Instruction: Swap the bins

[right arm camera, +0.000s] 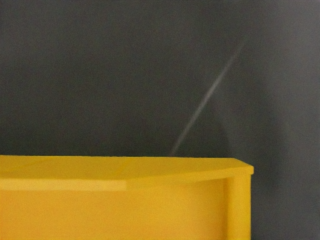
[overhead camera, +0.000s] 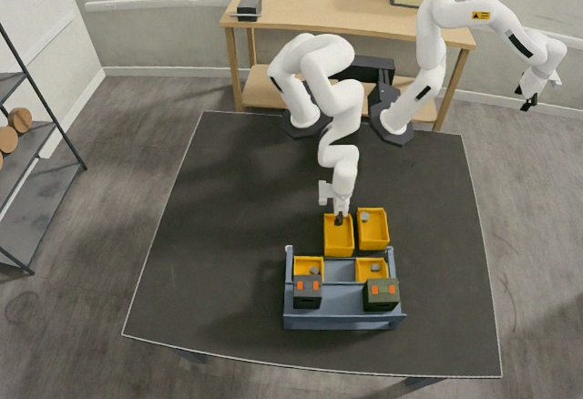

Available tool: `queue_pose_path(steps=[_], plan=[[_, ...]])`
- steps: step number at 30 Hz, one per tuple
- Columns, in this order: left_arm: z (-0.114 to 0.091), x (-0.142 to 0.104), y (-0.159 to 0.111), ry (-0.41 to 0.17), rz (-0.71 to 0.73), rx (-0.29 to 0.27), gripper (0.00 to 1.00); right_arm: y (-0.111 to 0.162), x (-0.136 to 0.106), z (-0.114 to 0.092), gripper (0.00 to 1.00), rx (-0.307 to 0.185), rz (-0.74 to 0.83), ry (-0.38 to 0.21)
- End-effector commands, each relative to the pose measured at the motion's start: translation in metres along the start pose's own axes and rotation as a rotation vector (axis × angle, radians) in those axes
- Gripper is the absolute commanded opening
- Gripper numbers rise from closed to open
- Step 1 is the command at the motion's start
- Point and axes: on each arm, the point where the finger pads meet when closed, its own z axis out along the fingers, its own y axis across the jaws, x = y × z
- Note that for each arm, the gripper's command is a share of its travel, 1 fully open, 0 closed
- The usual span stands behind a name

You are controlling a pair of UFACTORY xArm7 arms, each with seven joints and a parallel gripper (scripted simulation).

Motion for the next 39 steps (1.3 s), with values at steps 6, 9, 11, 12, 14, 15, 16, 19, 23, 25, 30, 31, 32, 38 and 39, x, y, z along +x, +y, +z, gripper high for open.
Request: queue_pose_path(steps=[6, 9, 11, 12, 14, 15, 16, 19, 23, 25, 30, 31, 32, 38, 39], plan=[[-0.002, 0.001, 0.0, 0.004, -0.001, -0.001, 1.0, -0.001, -0.001, -0.007, 0.95, 0.003, 0.0, -0.003], [-0.002, 0.001, 0.0, 0.004, -0.001, -0.001, 1.0, -0.001, -0.001, -0.009, 0.95, 0.003, 0.0, -0.003], [-0.002, 0.001, 0.0, 0.004, -0.001, -0.001, 1.0, -0.001, -0.001, -0.012, 0.95, 0.003, 0.0, -0.003], [-0.002, 0.001, 0.0, 0.004, -0.001, -0.001, 1.0, -0.001, -0.001, -0.014, 0.95, 0.003, 0.0, -0.003], [-0.002, 0.001, 0.0, 0.004, -0.001, -0.001, 1.0, -0.001, -0.001, -0.017, 0.95, 0.003, 0.0, -0.003], [-0.002, 0.001, 0.0, 0.004, -0.001, -0.001, 1.0, -0.001, -0.001, -0.019, 0.95, 0.003, 0.0, -0.003], [-0.002, 0.001, 0.0, 0.004, -0.001, -0.001, 1.0, -0.001, -0.001, -0.022, 0.95, 0.003, 0.0, -0.003], [-0.002, 0.001, 0.0, 0.004, -0.001, -0.001, 1.0, -0.001, -0.001, -0.028, 0.95, 0.003, 0.0, -0.003], [-0.002, 0.001, 0.0, 0.004, -0.001, -0.001, 1.0, -0.001, -0.001, -0.038, 0.95, 0.003, 0.0, -0.003], [-0.002, 0.001, 0.0, 0.004, -0.001, -0.001, 1.0, -0.001, -0.001, -0.038, 0.95, 0.003, 0.0, -0.003], [-0.002, 0.001, 0.0, 0.004, -0.001, -0.001, 1.0, -0.001, -0.001, -0.05, 0.95, 0.003, 0.0, -0.003], [-0.002, 0.001, 0.0, 0.004, -0.001, -0.001, 1.0, -0.001, -0.001, -0.053, 0.95, 0.003, 0.0, -0.003], [-0.002, 0.001, 0.0, 0.004, -0.001, -0.001, 1.0, -0.001, -0.001, -0.055, 0.95, 0.003, 0.0, -0.003], [-0.002, 0.001, 0.0, 0.004, -0.001, -0.001, 1.0, -0.001, -0.001, -0.067, 0.95, 0.003, 0.0, -0.003], [-0.002, 0.001, 0.0, 0.004, -0.001, -0.001, 1.0, -0.001, -0.001, -0.069, 0.95, 0.003, 0.0, -0.003]])
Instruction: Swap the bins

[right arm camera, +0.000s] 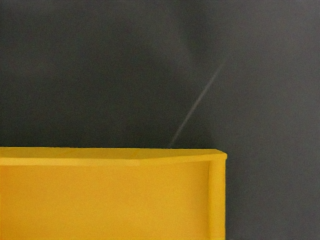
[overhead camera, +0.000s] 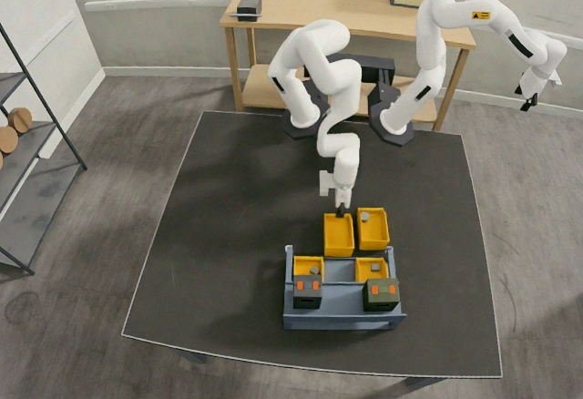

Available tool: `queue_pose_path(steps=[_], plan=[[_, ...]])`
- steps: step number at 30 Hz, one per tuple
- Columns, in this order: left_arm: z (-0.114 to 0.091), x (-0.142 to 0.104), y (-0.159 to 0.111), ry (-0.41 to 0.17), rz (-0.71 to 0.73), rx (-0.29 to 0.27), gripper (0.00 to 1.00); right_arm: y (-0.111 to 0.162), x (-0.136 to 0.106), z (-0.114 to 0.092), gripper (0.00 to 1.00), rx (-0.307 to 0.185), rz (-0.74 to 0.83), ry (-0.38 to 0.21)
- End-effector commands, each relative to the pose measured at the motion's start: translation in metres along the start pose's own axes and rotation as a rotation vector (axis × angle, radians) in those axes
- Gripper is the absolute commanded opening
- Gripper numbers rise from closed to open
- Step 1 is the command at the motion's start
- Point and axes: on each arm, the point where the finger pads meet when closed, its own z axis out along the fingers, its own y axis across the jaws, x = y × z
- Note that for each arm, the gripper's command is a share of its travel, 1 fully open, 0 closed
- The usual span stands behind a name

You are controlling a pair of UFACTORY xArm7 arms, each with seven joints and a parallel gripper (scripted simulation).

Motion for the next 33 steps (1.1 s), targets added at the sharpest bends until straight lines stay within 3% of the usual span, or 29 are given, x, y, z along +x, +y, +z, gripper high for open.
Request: queue_pose_path(steps=[1, 22, 23, 33], plan=[[-0.002, 0.001, 0.0, 0.004, -0.001, -0.001, 1.0, -0.001, -0.001, -0.012, 0.95, 0.003, 0.0, -0.001], [-0.002, 0.001, 0.0, 0.004, -0.001, -0.001, 1.0, -0.001, -0.001, -0.023, 0.95, 0.003, 0.0, -0.001], [-0.002, 0.001, 0.0, 0.004, -0.001, -0.001, 1.0, -0.001, -0.001, -0.023, 0.0, 0.003, 0.0, -0.001], [-0.002, 0.001, 0.0, 0.004, -0.001, -0.001, 1.0, -0.001, -0.001, -0.023, 0.0, 0.003, 0.0, -0.001]])
